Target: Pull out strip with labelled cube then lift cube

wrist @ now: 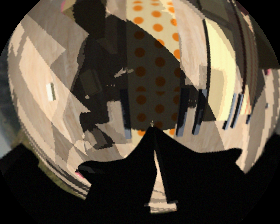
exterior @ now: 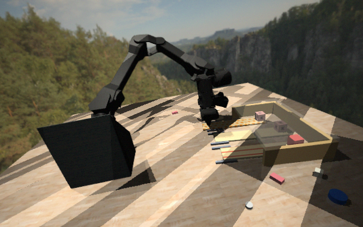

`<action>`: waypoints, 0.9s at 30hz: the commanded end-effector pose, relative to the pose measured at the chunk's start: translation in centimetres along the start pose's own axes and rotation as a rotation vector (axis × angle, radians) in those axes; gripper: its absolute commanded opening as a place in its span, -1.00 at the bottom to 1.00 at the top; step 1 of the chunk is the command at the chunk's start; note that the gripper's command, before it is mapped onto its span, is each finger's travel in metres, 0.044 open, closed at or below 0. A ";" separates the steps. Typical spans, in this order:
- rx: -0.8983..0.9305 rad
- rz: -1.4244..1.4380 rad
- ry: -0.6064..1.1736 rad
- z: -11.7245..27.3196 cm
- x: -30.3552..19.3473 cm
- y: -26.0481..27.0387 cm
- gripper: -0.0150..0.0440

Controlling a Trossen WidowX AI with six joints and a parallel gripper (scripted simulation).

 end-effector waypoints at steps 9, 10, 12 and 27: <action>-0.012 -0.006 0.020 -0.6 -2.3 -0.6 -0.49; -0.012 -0.006 0.020 -0.6 -2.4 -0.6 -0.49; -0.012 -0.007 0.020 -0.6 -2.7 -0.7 -0.49; -0.012 -0.007 0.021 -0.6 -4.9 -1.4 -0.49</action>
Point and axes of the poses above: the point midway between the two fingers, 35 mm back from their tips, its own z axis back along the fingers, its own y axis across the jaws, x = y × z, the point moved 5 cm from there along z, back along the fingers, and after that the axes turned 15 degrees about -z, right-handed, at the moved point
